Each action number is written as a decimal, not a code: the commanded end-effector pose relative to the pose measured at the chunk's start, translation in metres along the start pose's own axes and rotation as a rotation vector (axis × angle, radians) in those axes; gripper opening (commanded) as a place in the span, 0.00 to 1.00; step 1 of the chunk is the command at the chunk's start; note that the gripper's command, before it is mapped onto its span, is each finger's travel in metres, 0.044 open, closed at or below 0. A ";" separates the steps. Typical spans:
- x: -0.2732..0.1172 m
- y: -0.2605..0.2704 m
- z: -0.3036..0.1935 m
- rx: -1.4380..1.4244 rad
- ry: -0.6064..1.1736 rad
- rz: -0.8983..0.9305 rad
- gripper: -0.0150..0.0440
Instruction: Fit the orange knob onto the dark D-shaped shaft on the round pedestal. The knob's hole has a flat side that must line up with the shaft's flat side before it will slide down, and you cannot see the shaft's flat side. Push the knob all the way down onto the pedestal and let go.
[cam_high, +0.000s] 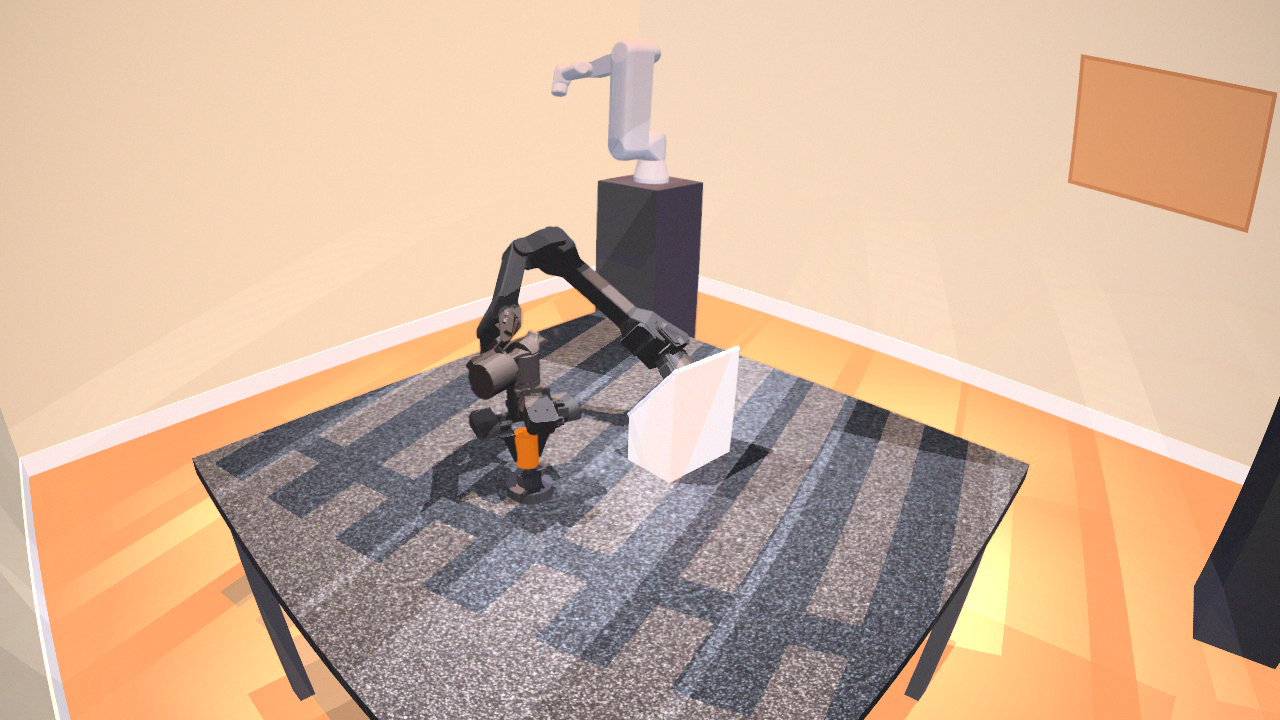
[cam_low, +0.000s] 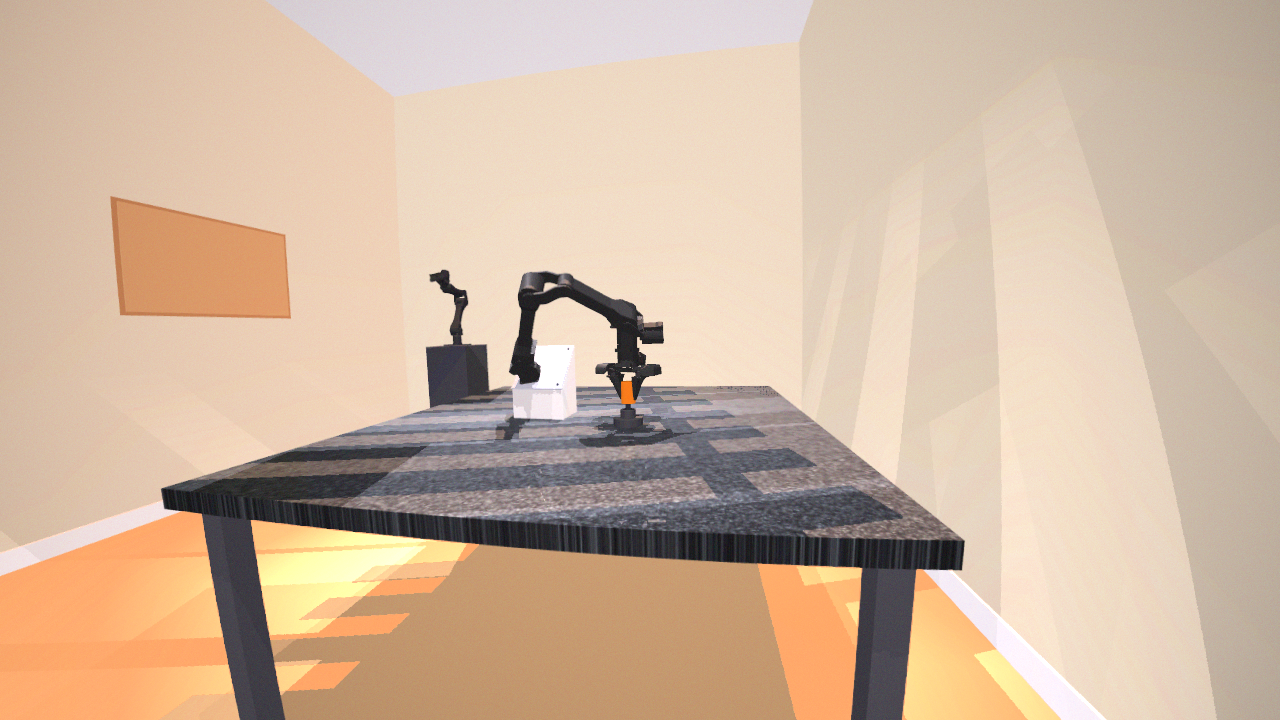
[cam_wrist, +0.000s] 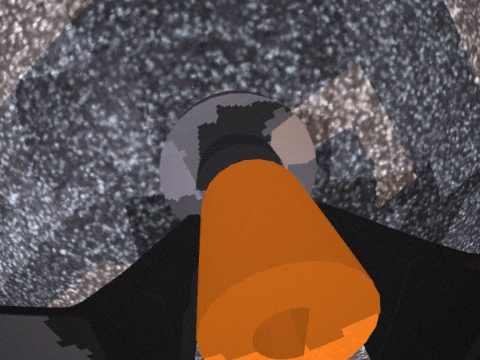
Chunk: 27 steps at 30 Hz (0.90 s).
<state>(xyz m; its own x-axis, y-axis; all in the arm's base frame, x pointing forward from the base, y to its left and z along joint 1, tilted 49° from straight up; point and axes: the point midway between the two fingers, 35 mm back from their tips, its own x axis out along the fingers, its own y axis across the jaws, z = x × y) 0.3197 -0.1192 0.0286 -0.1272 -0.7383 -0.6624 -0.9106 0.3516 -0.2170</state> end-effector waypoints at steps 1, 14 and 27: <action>0.000 0.001 -0.001 -0.007 0.001 -0.002 0.25; 0.001 0.001 -0.001 -0.007 0.001 -0.002 0.25; -0.002 -0.001 0.001 -0.216 0.001 -0.002 0.25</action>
<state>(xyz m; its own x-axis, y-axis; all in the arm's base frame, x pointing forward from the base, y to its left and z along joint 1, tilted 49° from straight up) 0.3192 -0.1186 0.0290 -0.1297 -0.7384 -0.6618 -0.9561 0.2700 -0.1139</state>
